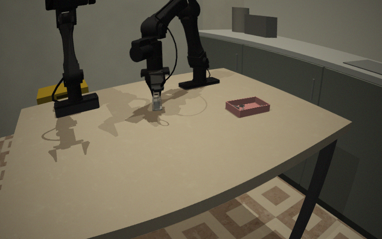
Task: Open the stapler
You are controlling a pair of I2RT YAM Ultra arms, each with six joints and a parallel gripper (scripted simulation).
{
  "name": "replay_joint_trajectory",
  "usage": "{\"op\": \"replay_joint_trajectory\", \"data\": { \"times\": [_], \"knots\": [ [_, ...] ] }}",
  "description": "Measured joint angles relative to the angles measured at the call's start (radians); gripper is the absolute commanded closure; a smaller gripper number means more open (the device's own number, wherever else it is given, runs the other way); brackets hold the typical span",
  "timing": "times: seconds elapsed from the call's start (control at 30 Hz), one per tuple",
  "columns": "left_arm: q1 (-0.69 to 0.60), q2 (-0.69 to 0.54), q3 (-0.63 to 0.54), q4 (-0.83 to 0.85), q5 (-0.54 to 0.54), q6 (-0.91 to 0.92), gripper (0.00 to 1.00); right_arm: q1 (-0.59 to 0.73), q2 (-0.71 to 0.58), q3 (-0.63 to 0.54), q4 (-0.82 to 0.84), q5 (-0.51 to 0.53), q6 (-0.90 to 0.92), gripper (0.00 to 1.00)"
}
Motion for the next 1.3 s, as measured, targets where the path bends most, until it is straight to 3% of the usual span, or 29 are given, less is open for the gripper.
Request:
{"op": "replay_joint_trajectory", "data": {
  "times": [0.47,0.73,1.3],
  "knots": [
    [0.0,0.0,0.0,0.004,0.0,-0.554,0.82,0.0,0.0,0.0,0.0,0.0,0.0,0.0],
    [0.0,0.0,0.0,0.005,0.0,-0.782,0.82,0.0,0.0,0.0,0.0,0.0,0.0,0.0],
    [0.0,-0.013,-0.015,0.007,-0.002,-0.876,0.82,0.0,0.0,0.0,0.0,0.0,0.0,0.0]
  ]
}}
